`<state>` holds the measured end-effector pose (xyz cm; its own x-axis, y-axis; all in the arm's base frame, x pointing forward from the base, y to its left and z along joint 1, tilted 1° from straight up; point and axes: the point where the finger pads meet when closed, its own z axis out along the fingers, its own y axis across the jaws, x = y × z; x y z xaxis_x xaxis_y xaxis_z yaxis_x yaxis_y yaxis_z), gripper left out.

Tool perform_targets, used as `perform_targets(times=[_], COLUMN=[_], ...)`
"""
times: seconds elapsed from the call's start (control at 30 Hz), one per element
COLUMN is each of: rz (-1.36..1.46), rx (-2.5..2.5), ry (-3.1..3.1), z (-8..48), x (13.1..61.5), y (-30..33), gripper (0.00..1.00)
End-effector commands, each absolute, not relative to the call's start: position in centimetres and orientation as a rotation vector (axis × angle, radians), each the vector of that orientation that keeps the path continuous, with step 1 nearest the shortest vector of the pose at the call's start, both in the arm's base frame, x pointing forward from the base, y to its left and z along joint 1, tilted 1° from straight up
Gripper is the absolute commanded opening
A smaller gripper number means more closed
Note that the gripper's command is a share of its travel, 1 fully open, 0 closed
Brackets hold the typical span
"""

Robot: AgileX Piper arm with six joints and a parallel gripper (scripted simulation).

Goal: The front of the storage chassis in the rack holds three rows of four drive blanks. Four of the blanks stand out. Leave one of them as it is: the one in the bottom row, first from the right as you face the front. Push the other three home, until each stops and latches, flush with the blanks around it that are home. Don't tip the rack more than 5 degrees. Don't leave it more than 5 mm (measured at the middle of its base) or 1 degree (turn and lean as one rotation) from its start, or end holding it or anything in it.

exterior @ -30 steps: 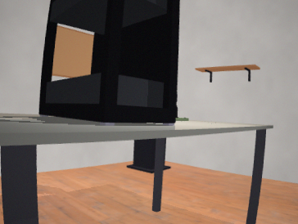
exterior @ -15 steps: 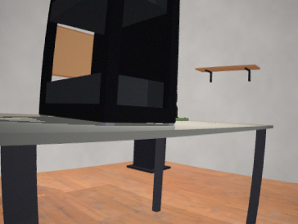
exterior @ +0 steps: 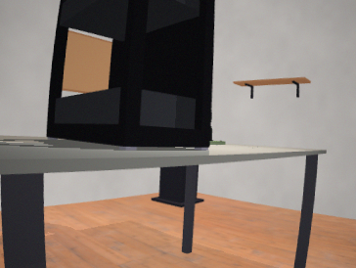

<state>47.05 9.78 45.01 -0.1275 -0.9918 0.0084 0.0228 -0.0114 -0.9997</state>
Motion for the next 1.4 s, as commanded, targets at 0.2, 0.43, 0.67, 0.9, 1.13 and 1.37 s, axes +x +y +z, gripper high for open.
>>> perform_targets(times=[0.2,0.43,0.67,0.9,1.13,1.37], rz=[-1.321,-1.321,-1.321,-1.321,-1.321,-1.321], rx=[-1.140,-1.140,-1.140,-1.140,-1.140,-1.140], ry=[1.282,1.282,1.282,1.282,1.282,1.282], z=[44.77,44.70,44.69,44.66,44.61,44.61], x=[47.31,47.59,47.62,47.73,47.92,47.92], y=[9.82,9.79,9.79,9.78,9.76,9.76], gripper=[0.00,0.00,0.00,0.00,0.00,0.00])
